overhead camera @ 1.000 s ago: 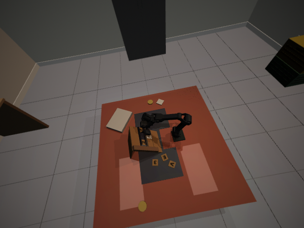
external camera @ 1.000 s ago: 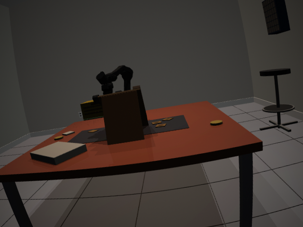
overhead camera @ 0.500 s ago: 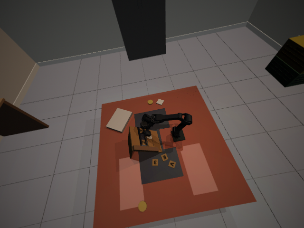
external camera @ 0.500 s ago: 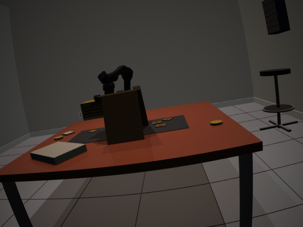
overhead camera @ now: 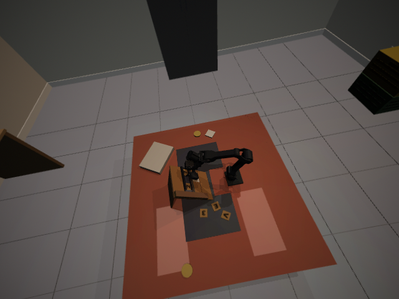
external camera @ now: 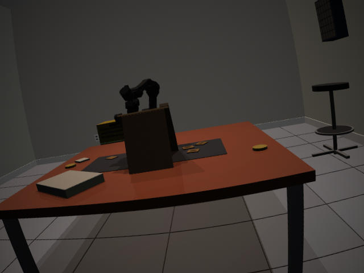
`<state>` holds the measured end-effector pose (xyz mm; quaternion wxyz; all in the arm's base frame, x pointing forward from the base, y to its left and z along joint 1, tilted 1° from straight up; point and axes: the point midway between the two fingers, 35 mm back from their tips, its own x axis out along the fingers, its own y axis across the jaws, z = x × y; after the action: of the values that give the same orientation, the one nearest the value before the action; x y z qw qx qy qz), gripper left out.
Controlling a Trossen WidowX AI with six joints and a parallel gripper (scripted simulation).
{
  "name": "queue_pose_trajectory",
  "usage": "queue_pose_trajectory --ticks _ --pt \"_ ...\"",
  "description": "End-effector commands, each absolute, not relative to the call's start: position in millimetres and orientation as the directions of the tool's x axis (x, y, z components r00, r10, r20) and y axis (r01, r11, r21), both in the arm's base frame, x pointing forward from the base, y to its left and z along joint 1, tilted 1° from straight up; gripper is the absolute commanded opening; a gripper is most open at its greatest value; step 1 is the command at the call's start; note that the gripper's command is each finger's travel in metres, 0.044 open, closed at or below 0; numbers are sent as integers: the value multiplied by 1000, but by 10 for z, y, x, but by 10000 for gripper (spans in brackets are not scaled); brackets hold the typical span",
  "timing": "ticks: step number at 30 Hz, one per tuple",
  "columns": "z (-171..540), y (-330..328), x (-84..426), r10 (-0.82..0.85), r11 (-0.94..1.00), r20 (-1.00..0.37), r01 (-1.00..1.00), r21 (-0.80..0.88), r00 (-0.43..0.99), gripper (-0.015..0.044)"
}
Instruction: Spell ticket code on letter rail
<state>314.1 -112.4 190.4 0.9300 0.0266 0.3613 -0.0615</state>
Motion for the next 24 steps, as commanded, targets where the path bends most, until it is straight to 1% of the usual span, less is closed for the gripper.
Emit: queue_pose_trajectory --ticks 1,24 --pt "1898 -1105 3140 -100 990 -675 141 6 731 0" --pt "1901 -978 3161 -99 990 -675 141 7 731 0"
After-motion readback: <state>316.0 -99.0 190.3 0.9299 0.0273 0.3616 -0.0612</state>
